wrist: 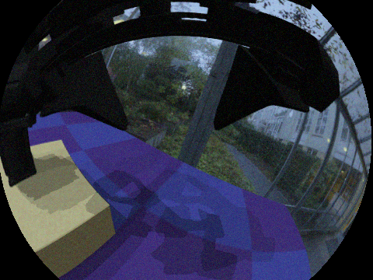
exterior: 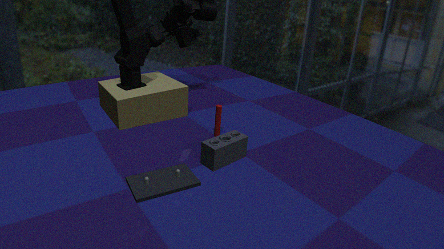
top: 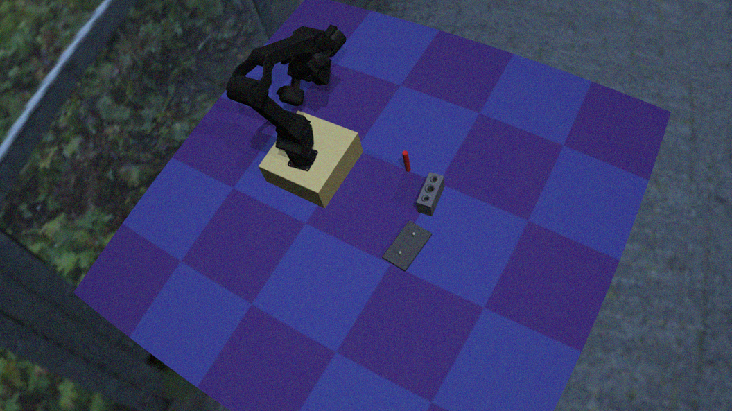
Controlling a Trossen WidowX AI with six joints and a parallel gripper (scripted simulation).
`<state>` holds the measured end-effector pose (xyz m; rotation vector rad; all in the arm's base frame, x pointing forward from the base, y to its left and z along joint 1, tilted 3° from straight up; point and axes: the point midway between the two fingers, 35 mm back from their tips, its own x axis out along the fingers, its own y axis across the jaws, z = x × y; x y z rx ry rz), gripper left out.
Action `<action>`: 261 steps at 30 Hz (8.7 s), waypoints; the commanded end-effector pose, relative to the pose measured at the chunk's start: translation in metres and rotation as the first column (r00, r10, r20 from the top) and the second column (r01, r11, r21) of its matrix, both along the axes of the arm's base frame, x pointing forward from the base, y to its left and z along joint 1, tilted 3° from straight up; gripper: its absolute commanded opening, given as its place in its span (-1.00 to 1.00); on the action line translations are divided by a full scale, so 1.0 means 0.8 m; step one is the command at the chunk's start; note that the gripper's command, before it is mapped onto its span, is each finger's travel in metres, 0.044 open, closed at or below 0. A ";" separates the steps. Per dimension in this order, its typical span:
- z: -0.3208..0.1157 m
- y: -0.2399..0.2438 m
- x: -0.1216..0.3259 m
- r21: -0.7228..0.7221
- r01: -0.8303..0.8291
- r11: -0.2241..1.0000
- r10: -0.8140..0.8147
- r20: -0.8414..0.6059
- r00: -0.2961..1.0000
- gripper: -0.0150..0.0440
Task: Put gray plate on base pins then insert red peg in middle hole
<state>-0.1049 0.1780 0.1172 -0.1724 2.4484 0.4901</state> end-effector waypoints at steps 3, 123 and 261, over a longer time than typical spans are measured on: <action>-0.005 0.051 0.077 -0.058 0.257 0.965 -0.246 0.152 0.957 1.00; -0.180 -0.183 0.573 0.037 0.919 -0.394 -0.525 0.811 -0.258 -0.49; -0.131 -0.368 0.556 0.051 0.812 -0.581 -0.447 0.814 -0.371 -0.49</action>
